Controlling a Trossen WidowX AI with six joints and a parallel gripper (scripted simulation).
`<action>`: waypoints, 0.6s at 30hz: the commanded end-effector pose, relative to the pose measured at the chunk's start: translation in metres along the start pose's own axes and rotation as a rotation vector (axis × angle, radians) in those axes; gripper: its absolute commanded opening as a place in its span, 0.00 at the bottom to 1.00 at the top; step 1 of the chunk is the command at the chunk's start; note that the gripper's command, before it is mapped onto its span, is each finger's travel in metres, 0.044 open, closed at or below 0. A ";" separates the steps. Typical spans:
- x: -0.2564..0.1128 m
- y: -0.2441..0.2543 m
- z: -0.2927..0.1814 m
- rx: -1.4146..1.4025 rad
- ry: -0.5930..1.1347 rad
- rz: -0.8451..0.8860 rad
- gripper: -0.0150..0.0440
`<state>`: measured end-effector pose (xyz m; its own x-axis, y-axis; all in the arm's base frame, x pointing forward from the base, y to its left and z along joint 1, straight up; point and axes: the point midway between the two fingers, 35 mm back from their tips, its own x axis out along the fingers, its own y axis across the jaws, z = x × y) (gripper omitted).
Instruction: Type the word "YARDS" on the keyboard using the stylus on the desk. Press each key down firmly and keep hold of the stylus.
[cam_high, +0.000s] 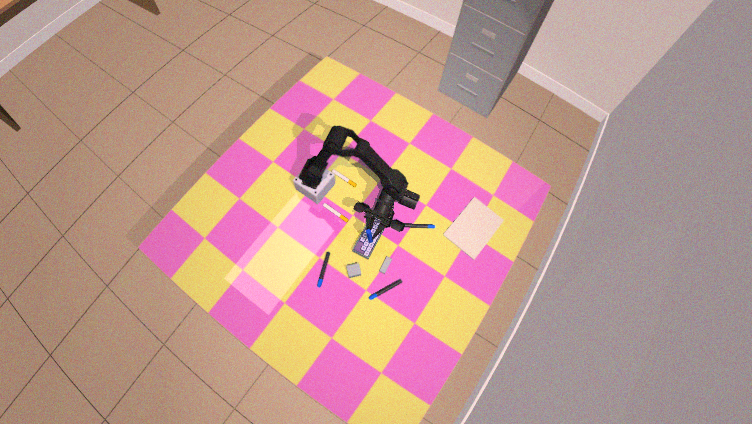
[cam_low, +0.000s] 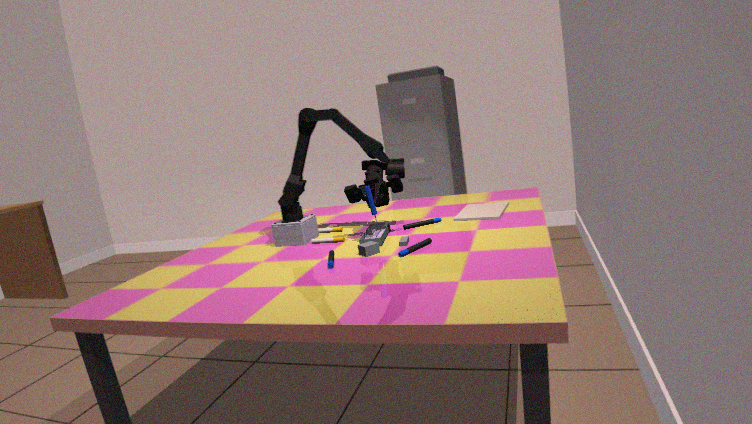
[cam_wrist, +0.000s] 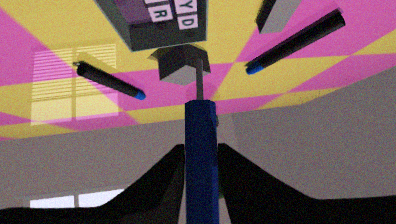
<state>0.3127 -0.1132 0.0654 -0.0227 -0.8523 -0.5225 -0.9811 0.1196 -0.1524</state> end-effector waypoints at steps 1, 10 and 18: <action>0.005 -0.005 -0.004 -0.109 0.025 0.013 0.25; 0.012 -0.005 0.004 -0.132 0.030 0.016 0.25; 0.024 -0.001 0.025 -0.132 0.030 0.016 0.25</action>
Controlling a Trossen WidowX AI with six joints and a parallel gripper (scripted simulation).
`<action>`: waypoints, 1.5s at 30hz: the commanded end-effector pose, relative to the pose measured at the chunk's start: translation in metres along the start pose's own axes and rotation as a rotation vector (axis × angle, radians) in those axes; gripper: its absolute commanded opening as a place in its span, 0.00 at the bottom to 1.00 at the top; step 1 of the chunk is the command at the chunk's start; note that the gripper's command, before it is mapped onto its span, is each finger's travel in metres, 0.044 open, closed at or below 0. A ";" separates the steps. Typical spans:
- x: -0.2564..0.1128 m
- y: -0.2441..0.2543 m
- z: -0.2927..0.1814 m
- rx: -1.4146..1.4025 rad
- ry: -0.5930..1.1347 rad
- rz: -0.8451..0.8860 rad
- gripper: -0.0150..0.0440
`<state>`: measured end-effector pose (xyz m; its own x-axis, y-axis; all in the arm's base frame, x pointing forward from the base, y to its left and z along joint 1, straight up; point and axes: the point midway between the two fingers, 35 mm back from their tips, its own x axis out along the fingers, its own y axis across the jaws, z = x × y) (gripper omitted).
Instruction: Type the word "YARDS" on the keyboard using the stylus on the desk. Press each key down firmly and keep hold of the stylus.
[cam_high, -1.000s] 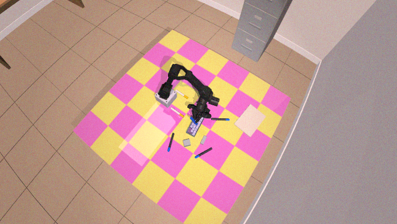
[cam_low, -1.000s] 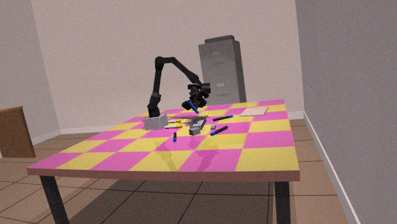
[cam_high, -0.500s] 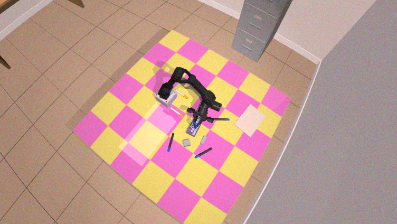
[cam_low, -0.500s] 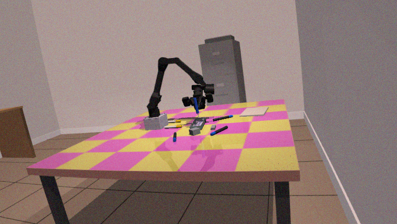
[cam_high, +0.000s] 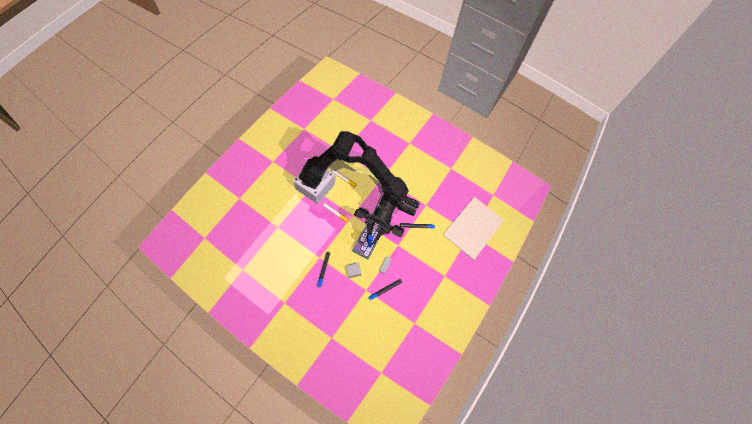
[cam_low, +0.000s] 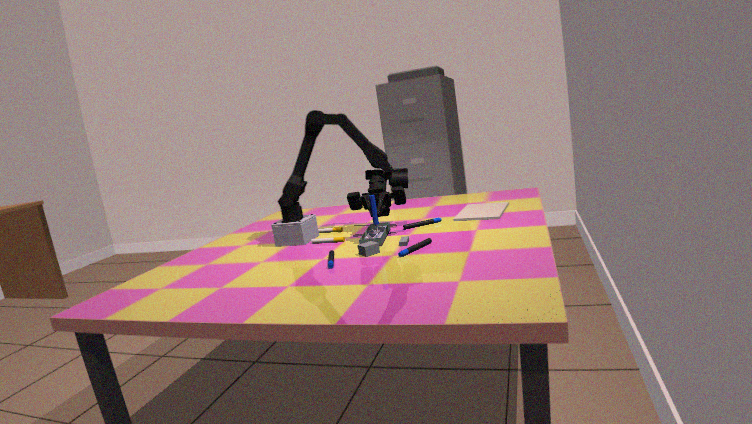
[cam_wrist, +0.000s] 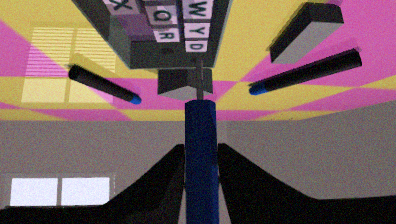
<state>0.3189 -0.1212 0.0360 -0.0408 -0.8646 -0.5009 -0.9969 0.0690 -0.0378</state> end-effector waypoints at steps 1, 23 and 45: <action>0.002 0.001 0.003 -0.006 0.003 0.001 0.25; 0.007 0.002 0.011 -0.007 0.003 0.001 0.39; 0.012 0.002 0.019 -0.007 0.003 0.001 0.39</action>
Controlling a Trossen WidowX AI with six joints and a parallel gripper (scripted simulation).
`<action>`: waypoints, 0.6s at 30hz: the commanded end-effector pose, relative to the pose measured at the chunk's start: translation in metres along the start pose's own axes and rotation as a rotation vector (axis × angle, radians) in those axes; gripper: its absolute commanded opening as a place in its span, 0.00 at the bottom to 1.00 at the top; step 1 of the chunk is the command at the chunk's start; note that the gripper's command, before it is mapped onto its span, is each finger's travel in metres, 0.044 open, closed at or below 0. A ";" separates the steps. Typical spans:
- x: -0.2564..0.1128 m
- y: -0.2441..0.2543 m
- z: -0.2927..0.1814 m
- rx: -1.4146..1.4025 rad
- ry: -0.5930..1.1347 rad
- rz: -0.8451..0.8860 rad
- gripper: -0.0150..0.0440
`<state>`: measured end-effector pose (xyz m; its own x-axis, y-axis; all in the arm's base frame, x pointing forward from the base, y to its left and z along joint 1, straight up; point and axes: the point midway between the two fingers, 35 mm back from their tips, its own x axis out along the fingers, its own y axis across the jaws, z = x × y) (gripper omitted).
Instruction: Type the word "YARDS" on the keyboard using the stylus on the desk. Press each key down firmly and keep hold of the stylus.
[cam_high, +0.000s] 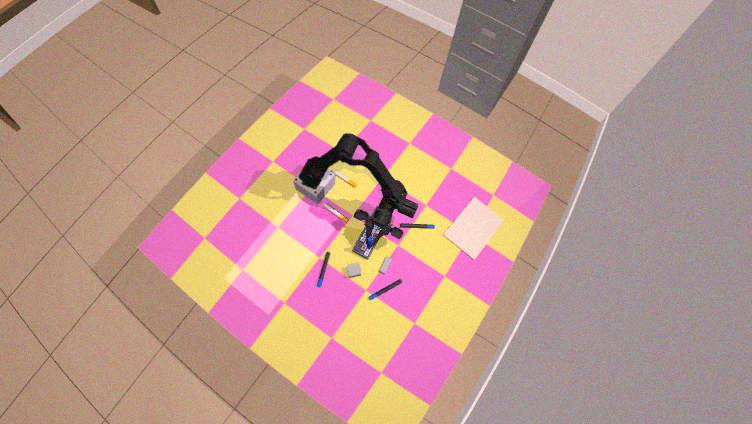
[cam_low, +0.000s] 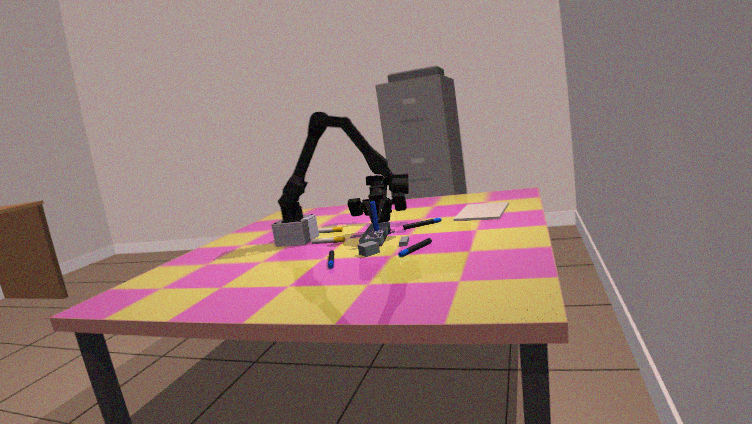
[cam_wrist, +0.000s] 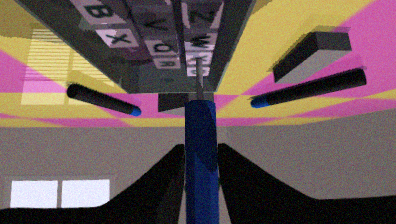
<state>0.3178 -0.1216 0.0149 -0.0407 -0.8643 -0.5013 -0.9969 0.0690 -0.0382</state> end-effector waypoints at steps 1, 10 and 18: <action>0.001 0.001 0.002 -0.007 0.003 0.001 0.39; 0.002 0.001 0.002 -0.007 0.003 0.001 0.39; -0.005 0.000 -0.009 -0.007 0.003 0.001 0.39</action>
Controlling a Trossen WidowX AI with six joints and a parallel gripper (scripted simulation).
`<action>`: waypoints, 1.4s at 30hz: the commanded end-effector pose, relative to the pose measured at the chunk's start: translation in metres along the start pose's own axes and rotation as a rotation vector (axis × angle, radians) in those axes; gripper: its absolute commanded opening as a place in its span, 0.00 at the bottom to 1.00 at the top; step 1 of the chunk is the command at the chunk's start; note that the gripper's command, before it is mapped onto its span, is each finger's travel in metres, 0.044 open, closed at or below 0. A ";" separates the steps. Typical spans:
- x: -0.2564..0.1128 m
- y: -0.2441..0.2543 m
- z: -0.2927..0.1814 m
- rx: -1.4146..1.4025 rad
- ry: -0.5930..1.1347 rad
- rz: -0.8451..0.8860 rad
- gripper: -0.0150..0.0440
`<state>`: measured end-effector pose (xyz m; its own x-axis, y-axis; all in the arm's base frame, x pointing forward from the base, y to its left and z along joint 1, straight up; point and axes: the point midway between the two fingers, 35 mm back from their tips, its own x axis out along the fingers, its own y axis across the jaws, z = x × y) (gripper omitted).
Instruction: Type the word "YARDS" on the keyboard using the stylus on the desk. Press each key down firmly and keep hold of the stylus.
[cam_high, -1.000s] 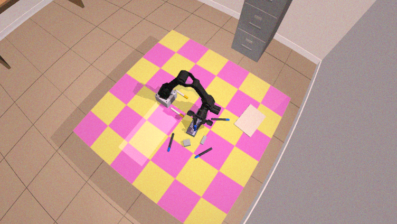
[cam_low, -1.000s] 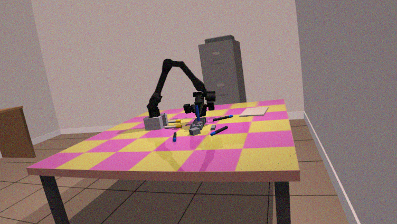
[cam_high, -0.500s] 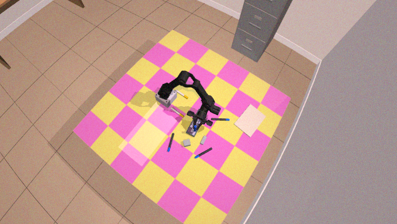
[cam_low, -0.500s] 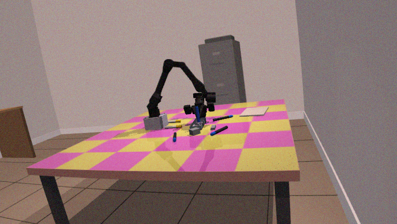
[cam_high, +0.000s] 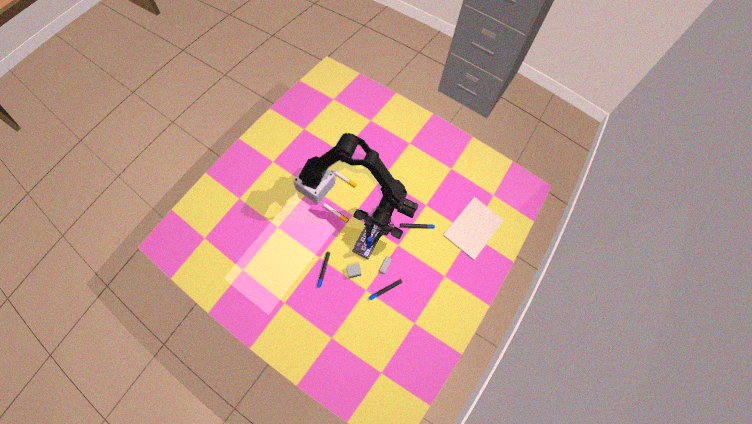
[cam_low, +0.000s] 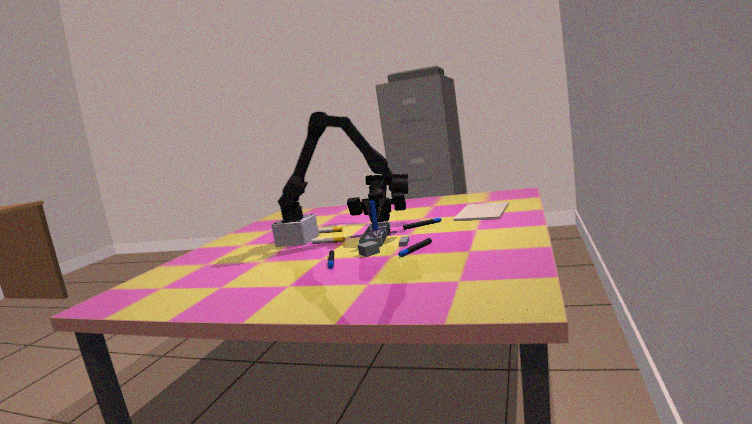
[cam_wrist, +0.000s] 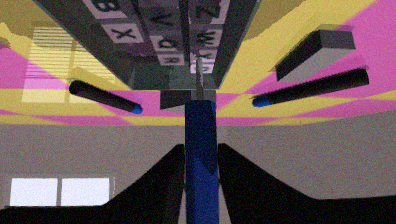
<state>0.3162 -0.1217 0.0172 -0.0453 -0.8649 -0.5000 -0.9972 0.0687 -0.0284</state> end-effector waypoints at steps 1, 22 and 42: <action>-0.006 -0.002 -0.011 0.002 0.001 -0.003 0.39; -0.035 0.002 -0.013 0.005 -0.013 -0.006 0.25; -0.072 0.019 0.024 -0.002 -0.005 0.002 0.25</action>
<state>0.3041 -0.0461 0.0412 -0.0392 -0.8626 -0.5044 -0.9973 0.0654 -0.0344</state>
